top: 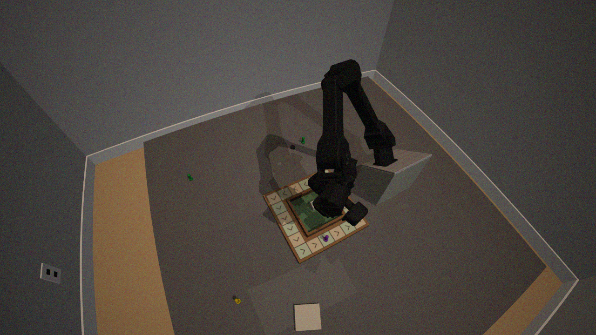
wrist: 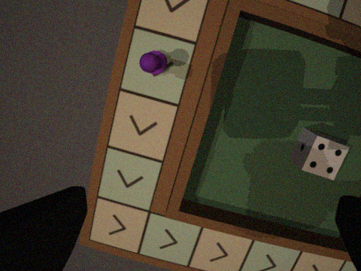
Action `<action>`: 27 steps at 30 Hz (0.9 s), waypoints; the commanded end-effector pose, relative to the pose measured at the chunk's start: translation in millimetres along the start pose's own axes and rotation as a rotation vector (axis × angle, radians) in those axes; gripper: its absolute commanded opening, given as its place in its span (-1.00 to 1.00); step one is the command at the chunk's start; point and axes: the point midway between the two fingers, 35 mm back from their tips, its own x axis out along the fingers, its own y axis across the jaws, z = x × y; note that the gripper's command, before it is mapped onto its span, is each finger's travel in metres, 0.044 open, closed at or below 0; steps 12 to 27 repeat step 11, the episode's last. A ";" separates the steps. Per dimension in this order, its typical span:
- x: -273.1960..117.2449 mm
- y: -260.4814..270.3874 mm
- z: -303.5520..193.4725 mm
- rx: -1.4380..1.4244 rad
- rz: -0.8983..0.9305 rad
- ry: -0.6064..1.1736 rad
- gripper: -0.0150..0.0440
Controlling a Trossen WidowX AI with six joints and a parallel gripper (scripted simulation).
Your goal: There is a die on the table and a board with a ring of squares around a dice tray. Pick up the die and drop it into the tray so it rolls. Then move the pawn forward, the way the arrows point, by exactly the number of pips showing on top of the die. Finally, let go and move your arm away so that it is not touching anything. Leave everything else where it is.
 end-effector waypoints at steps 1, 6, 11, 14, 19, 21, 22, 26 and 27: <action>-18.3 -20.2 -48.9 0.122 -0.002 0.019 1.00; -23.3 -23.3 -48.8 0.146 0.000 0.003 1.00; -23.3 -23.3 -48.8 0.146 0.000 0.003 1.00; -23.3 -23.3 -48.8 0.146 0.000 0.003 1.00; -23.3 -23.3 -48.8 0.146 0.000 0.003 1.00; -23.3 -23.3 -48.8 0.146 0.000 0.003 1.00; -23.3 -23.3 -48.8 0.146 0.000 0.003 1.00; -23.3 -23.3 -48.8 0.146 0.000 0.003 1.00; -23.3 -23.3 -48.8 0.146 0.000 0.003 1.00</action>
